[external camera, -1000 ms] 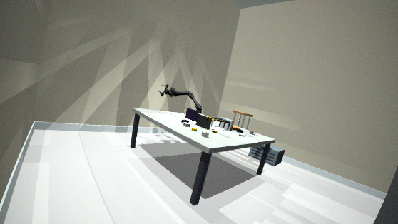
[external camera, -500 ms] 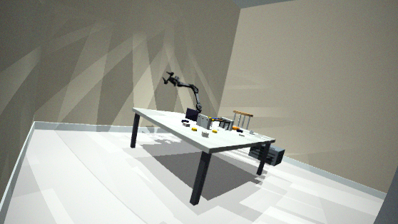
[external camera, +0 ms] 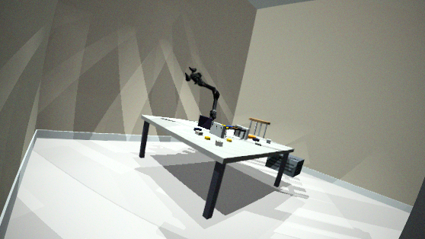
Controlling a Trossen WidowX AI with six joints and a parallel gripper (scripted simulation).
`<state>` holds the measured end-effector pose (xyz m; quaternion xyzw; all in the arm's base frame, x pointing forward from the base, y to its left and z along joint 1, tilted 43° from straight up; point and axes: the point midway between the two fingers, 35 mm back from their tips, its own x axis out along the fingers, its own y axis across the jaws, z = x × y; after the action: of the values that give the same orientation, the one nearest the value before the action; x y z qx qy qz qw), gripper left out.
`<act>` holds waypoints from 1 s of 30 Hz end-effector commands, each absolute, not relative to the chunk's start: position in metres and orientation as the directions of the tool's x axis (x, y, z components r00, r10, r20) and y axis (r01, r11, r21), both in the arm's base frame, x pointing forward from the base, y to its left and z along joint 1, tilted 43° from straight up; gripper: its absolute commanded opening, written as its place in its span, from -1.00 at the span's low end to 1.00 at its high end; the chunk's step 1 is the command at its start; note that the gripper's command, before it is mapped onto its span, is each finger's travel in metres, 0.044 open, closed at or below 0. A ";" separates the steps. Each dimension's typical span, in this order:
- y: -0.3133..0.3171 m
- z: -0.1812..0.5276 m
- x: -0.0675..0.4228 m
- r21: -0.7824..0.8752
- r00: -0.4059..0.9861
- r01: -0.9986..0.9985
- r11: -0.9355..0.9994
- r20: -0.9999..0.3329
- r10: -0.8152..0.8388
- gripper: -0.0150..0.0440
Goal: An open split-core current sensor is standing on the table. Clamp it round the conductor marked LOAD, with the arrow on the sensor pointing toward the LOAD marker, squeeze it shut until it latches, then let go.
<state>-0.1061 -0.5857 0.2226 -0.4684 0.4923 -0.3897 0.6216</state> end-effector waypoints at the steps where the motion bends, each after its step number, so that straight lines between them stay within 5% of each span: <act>1: -0.577 0.237 -0.035 -0.956 0.291 0.093 0.280 -0.243 -0.926 1.00; 15: -0.490 0.285 0.176 -0.868 0.559 0.290 0.402 -0.187 -0.808 1.00; 30: -0.290 0.321 0.328 -0.620 0.830 0.378 0.688 -0.102 -0.548 1.00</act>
<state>0.3062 -0.3421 0.3172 -0.3389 0.1775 -0.2813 0.8801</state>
